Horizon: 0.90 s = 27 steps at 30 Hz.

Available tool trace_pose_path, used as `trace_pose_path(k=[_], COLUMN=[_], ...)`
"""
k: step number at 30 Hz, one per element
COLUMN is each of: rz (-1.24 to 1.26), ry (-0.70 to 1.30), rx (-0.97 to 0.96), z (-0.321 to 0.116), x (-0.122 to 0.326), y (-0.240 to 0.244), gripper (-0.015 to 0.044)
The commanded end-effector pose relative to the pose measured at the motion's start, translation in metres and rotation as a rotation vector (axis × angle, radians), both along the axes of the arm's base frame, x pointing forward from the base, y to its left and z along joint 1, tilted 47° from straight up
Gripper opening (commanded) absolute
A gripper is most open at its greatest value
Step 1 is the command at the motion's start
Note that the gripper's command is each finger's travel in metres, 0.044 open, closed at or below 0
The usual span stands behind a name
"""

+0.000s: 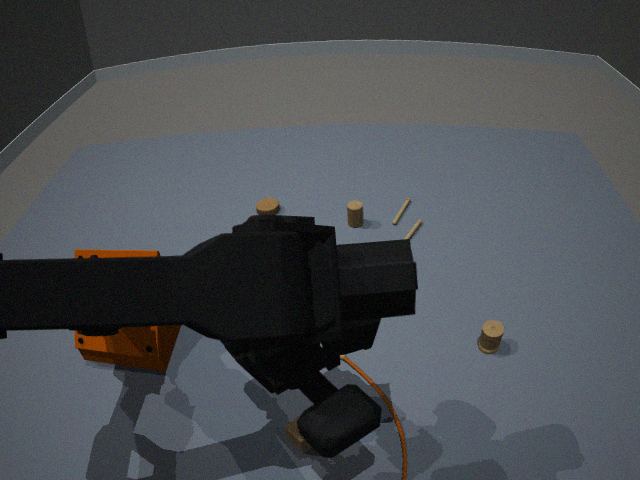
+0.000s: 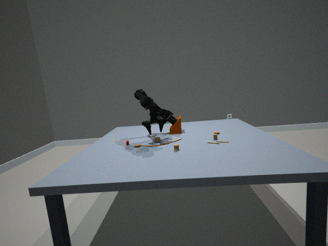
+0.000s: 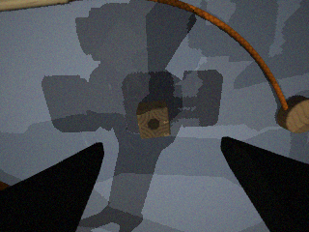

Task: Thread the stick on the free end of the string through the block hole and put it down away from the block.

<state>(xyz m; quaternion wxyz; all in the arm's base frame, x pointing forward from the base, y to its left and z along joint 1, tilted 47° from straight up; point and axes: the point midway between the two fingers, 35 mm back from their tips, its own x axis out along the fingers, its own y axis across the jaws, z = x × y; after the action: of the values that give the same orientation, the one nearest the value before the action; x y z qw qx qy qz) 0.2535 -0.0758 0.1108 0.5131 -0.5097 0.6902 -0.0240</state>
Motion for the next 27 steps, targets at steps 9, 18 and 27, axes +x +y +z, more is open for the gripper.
trace_pose_path(k=[9, 18, 27], rz=[-0.838, -1.148, -1.456], ry=[-0.887, -1.215, -1.542], rx=[0.061, 0.081, 0.101], z=[0.0025, 0.0036, 0.0045], x=[-0.0004, -0.0007, -0.0010], y=[0.0067, 0.0089, 0.0111], gripper=[0.0440, 0.0440, 0.0440])
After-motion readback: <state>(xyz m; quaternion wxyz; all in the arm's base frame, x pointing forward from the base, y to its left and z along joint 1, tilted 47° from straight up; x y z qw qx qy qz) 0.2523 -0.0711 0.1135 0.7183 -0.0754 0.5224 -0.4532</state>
